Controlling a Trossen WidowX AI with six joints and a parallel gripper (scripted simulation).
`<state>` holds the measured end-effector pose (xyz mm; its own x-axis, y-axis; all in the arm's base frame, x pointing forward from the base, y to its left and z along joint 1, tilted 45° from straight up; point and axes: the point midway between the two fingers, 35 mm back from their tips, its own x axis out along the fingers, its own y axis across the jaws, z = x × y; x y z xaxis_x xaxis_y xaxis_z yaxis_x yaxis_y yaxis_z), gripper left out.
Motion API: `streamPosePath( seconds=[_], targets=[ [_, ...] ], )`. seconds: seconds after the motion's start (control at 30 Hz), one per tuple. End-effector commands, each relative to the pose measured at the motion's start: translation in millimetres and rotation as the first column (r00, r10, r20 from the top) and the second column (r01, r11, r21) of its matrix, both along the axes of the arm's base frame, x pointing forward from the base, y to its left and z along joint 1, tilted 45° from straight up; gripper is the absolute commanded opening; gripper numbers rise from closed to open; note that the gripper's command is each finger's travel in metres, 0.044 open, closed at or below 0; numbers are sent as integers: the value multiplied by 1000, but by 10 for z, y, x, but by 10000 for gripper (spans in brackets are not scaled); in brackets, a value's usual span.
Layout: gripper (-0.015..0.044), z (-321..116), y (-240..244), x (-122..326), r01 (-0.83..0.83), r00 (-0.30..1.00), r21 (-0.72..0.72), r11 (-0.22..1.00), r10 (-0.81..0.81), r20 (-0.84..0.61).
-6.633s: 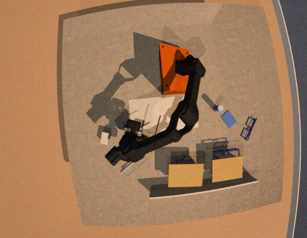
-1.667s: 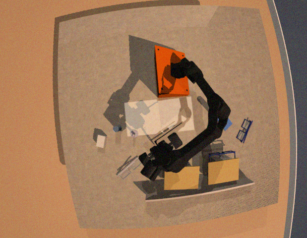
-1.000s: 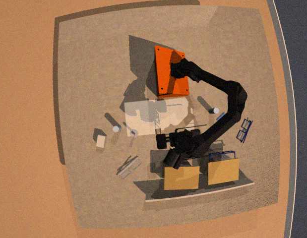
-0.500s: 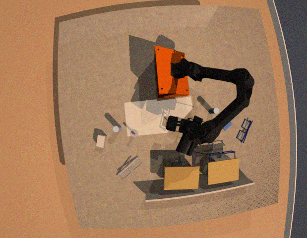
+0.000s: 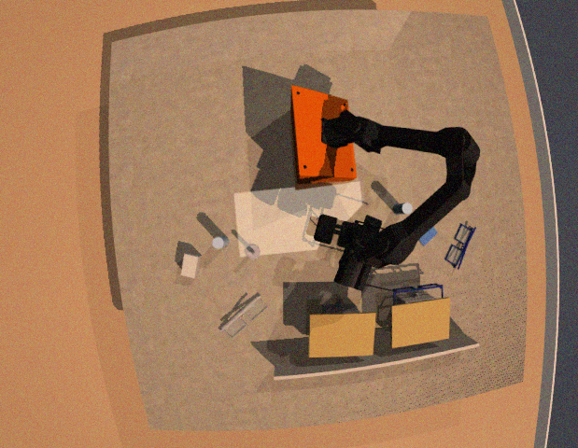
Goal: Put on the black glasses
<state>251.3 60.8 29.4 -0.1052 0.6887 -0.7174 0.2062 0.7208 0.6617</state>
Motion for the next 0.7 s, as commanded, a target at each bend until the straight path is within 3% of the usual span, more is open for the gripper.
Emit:
streamPosePath(
  seconds=[0.0, 0.67],
  targets=[
    [0, -27, 37, -13, 2, 1000, 5, 1000, -2, -8],
    [0, -163, 157, -10, 3, 1000, 2, 1000, -3, -7]
  ],
)
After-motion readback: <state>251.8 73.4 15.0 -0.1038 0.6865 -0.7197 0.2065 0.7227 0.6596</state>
